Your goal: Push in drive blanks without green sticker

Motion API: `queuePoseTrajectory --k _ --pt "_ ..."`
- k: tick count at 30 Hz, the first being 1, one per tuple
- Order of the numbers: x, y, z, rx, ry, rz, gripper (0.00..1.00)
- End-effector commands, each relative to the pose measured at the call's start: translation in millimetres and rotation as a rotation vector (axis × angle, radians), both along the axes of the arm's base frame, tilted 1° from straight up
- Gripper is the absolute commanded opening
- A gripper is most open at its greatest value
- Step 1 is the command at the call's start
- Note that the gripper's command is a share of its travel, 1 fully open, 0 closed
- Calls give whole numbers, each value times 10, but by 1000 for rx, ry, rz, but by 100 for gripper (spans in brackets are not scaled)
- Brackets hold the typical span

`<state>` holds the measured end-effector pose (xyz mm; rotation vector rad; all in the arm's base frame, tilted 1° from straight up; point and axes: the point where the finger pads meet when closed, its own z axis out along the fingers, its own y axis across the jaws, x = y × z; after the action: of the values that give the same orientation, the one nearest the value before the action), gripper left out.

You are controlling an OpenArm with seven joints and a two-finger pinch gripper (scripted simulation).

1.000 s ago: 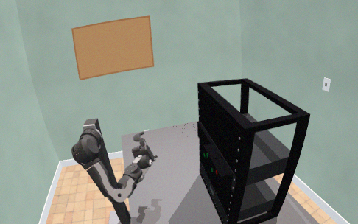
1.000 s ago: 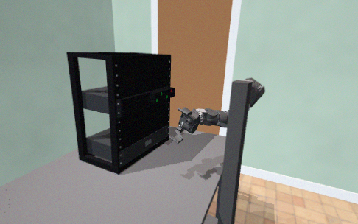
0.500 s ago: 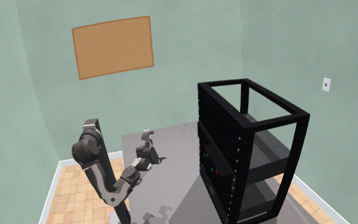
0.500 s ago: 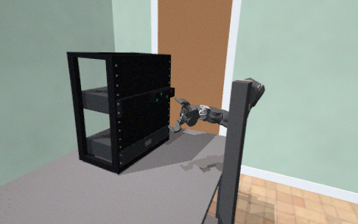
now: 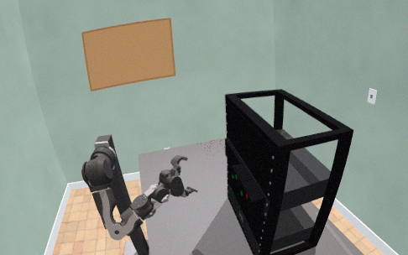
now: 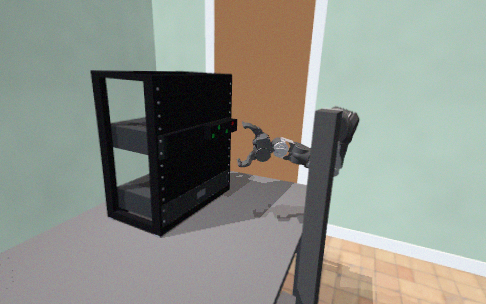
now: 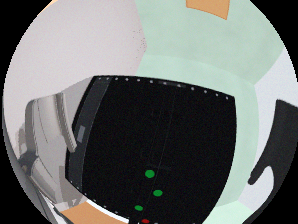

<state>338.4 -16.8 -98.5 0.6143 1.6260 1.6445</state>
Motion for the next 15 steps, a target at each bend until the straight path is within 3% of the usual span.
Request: queuePoseTrajectory --k 1,11,13,15 --pt "55 -152 25 10 12 -67 100" --pt "117 -945 54 71 74 -366 100" --pt "108 -1073 56 80 84 -413 100" --pt "108 -1073 56 80 84 -413 100"
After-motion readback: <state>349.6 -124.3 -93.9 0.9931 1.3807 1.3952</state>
